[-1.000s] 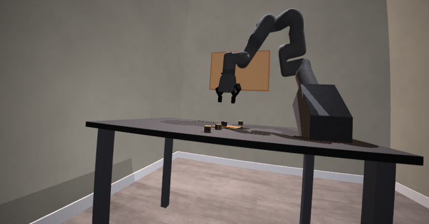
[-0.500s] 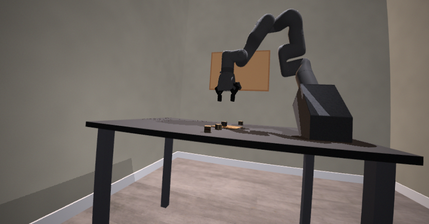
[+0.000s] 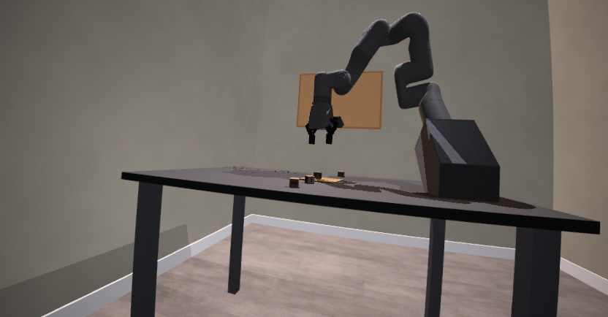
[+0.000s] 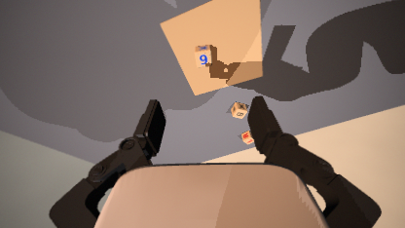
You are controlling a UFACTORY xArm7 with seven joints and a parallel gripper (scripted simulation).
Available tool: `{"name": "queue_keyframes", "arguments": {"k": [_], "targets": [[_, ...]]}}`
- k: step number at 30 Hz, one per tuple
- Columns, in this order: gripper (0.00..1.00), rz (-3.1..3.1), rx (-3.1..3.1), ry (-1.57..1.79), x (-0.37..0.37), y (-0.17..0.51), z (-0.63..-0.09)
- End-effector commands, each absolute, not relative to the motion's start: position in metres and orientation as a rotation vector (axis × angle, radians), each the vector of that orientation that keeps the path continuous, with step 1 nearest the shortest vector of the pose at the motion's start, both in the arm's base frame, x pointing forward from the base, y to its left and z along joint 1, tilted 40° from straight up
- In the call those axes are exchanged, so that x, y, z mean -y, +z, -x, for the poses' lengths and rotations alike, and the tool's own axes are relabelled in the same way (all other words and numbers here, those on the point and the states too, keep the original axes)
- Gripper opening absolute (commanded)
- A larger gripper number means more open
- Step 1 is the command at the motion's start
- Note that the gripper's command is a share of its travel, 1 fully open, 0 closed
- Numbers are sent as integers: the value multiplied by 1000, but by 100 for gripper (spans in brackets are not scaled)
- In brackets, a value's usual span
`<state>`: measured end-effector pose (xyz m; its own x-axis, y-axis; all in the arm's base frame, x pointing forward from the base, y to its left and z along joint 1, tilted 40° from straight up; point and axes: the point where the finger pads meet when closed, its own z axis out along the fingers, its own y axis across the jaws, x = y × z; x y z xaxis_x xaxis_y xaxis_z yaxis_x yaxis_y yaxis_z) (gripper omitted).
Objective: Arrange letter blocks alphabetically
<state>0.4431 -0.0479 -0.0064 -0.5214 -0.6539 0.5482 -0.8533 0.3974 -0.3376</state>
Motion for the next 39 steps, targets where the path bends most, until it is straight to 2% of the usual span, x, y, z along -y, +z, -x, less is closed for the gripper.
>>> {"name": "queue_keyframes", "arguments": {"k": [1,20,39], "targets": [[100,-1157,2444,895,50,-9,-444],[100,-520,2783,1019,61,-22,-443],[100,376,3015,1099,73,-37,-444]]}}
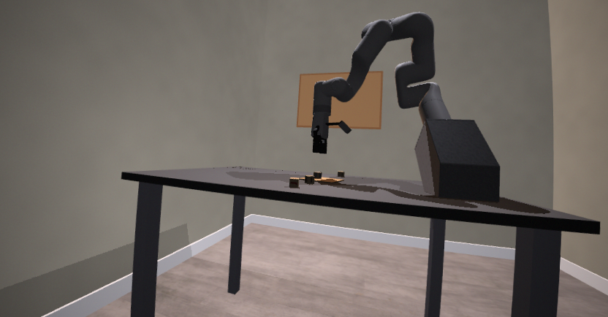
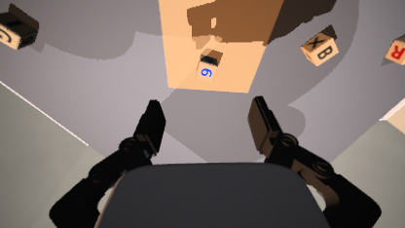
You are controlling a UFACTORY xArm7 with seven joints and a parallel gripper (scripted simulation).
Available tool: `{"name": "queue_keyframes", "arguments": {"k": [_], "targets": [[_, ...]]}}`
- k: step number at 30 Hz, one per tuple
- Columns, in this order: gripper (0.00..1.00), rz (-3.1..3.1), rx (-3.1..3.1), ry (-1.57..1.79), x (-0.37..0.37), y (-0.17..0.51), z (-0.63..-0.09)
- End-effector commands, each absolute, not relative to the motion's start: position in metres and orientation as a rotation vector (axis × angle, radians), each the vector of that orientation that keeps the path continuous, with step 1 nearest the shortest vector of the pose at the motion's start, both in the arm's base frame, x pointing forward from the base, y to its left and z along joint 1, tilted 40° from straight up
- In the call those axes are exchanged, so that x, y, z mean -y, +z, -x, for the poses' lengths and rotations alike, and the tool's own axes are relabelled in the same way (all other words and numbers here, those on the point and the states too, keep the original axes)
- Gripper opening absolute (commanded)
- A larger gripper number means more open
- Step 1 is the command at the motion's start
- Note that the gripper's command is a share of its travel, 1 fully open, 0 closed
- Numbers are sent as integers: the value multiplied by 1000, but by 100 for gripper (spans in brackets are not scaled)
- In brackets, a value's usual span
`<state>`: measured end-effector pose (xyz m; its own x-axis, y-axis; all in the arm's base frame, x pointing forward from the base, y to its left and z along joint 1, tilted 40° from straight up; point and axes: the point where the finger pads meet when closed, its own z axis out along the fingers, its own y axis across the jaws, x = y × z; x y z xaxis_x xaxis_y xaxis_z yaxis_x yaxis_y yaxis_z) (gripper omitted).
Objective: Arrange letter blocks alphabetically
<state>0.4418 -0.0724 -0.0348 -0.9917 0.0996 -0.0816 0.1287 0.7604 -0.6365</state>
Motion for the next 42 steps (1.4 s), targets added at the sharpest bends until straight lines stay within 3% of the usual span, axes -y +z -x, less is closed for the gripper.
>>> {"name": "queue_keyframes", "arguments": {"k": [1,10,11,42], "targets": [[100,-380,-2839,-1034,74,-37,-444],[100,-608,-2745,-994,77,-41,-445],[63,-608,-2745,-994,77,-41,-445],[63,-608,-2745,-994,77,-41,-445]]}}
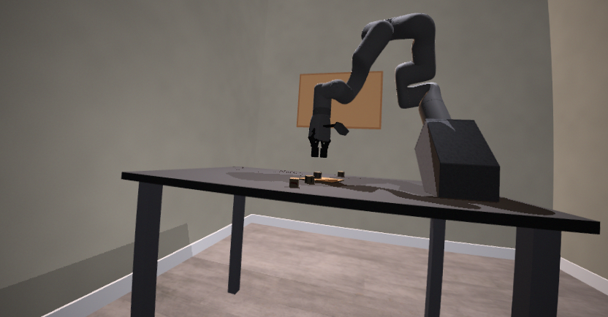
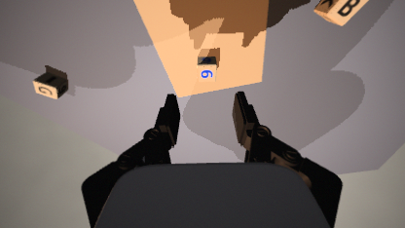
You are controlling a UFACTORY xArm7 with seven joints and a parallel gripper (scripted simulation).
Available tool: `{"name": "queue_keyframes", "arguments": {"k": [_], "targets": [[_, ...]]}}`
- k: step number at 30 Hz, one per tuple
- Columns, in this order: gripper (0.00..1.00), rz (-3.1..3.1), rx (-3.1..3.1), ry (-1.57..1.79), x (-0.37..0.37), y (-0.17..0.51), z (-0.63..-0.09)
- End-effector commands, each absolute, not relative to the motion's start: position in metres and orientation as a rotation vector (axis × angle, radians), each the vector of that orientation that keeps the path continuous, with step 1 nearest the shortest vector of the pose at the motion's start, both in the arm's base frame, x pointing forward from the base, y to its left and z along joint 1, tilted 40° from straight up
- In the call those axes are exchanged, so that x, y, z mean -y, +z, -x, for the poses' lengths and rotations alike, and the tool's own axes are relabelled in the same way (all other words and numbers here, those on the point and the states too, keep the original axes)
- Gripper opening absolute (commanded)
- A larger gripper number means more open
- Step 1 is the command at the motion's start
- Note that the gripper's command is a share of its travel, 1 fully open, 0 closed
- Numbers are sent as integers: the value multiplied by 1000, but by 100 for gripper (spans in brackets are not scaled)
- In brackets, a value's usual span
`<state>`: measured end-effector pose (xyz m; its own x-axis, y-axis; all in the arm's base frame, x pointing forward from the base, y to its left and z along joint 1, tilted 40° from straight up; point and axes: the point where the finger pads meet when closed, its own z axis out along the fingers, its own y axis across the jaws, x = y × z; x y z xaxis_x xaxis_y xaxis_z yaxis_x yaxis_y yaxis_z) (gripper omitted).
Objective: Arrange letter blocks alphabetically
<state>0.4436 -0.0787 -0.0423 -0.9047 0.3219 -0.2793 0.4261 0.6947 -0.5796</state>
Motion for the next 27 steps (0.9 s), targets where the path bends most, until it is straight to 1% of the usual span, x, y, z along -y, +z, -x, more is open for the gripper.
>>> {"name": "queue_keyframes", "arguments": {"k": [1,27], "targets": [[63,-608,-2745,-994,77,-41,-445],[63,-639,-2732,-991,84,-50,-445]]}}
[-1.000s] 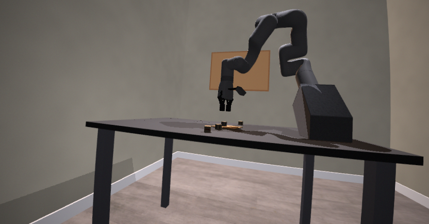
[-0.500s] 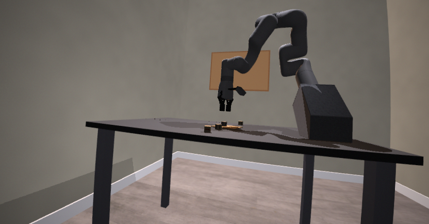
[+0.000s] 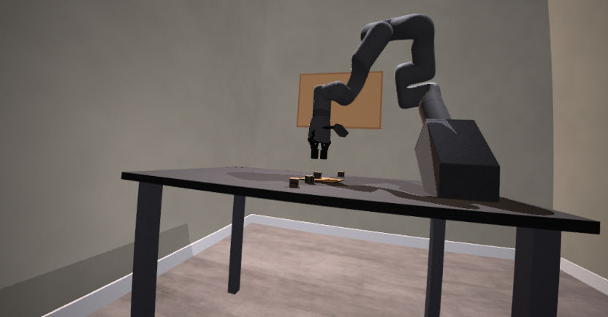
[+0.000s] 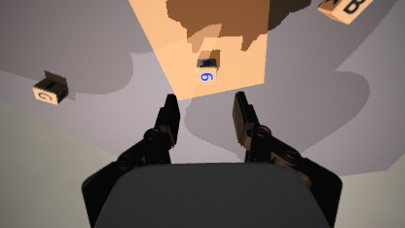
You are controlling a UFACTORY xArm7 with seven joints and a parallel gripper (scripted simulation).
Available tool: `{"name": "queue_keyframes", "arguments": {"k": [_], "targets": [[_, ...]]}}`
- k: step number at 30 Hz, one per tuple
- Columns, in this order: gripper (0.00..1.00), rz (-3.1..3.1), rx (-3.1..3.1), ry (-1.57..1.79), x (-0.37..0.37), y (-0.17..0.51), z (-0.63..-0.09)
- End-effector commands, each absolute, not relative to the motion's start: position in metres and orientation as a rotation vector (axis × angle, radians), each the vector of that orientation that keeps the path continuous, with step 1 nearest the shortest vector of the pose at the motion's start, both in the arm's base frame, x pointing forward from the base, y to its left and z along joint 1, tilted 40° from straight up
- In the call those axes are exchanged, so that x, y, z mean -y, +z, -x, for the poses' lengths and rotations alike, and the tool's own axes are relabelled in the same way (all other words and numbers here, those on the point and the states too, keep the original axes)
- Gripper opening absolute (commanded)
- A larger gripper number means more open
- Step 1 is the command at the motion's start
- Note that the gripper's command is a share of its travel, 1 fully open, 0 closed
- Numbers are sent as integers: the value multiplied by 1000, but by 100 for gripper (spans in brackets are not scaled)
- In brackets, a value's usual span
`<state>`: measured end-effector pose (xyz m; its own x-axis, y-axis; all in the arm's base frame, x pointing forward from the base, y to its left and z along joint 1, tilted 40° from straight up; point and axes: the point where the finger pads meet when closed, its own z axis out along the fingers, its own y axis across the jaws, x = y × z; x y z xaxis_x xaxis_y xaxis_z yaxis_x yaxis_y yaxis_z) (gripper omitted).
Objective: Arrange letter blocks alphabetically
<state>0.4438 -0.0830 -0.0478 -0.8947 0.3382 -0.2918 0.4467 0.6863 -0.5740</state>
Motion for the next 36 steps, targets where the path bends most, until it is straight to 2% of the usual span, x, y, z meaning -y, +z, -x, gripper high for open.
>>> {"name": "queue_keyframes", "arguments": {"k": [1,36], "targets": [[63,-639,-2732,-991,85,-51,-445],[63,-639,-2732,-991,110,-82,-446]]}}
